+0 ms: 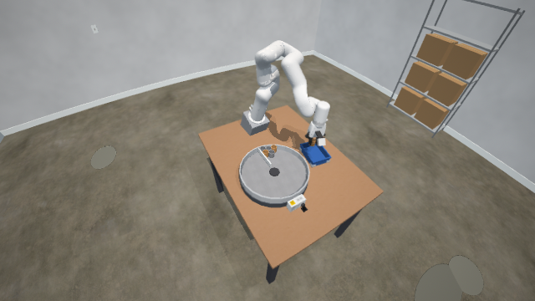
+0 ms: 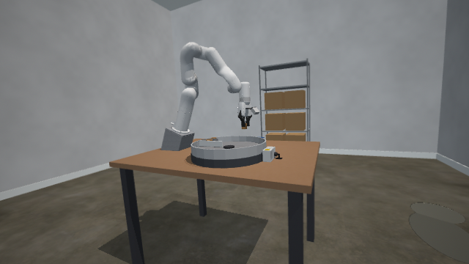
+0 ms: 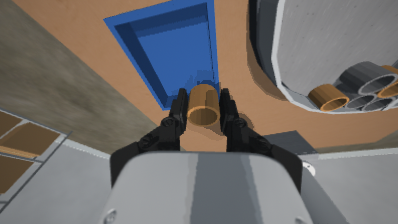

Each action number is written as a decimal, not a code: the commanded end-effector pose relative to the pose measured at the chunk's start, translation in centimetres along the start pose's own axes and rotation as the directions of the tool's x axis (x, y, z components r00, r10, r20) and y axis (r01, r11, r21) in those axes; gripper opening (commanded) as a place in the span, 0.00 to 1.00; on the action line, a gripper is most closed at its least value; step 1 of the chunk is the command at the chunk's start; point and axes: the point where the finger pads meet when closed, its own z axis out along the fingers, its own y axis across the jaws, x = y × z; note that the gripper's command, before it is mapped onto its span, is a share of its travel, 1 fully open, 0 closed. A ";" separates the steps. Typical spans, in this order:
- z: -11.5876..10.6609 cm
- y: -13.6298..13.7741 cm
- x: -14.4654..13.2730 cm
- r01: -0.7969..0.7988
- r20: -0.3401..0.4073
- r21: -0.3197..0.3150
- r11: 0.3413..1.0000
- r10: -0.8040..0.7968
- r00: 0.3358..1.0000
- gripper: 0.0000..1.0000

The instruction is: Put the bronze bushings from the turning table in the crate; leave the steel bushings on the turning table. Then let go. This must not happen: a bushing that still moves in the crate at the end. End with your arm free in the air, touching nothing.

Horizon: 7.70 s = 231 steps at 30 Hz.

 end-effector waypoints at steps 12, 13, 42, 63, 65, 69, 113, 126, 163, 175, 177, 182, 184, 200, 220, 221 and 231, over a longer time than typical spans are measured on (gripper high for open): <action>-0.1 -2.8 -0.5 0.512 -0.004 0.012 0.859 -0.512 0.859 0.00; 0.0 -2.9 -0.6 0.543 -0.005 0.012 0.840 -0.543 0.840 0.00; 0.0 -5.7 -1.4 0.901 -0.019 0.003 0.435 -0.900 0.434 0.00; 1.0 -5.7 -1.4 0.901 -0.019 0.000 0.434 -0.901 0.434 0.00; 2.0 -5.8 -1.4 0.901 -0.019 0.000 0.434 -0.901 0.434 0.00; 4.3 -5.8 -1.4 0.901 -0.019 0.000 0.434 -0.901 0.434 0.00; 8.6 -5.9 -1.4 0.901 -0.019 0.000 0.434 -0.901 0.434 0.00; 10.4 -5.9 -1.4 0.901 -0.019 0.000 0.434 -0.901 0.434 0.00; 11.1 -5.9 -1.4 0.901 -0.019 0.000 0.434 -0.901 0.434 0.00; 11.5 -6.0 -1.4 0.901 -0.019 0.000 0.434 -0.901 0.434 0.00; 11.5 -6.0 -1.4 0.901 -0.019 0.000 0.434 -0.901 0.434 0.00; 11.5 -6.0 -1.4 0.901 -0.019 0.000 0.434 -0.901 0.434 0.00; 11.5 -6.0 -1.4 0.901 -0.019 0.000 0.434 -0.901 0.434 0.00; 11.5 -6.0 -1.4 0.901 -0.019 0.000 0.434 -0.901 0.434 0.48; 11.5 -6.0 -1.4 0.901 -0.019 0.000 0.434 -0.901 0.434 0.48; 11.5 -6.0 -1.4 0.901 -0.019 0.000 0.434 -0.901 0.434 0.48; 11.5 -6.0 -1.4 0.901 -0.019 0.000 0.434 -0.901 0.434 0.48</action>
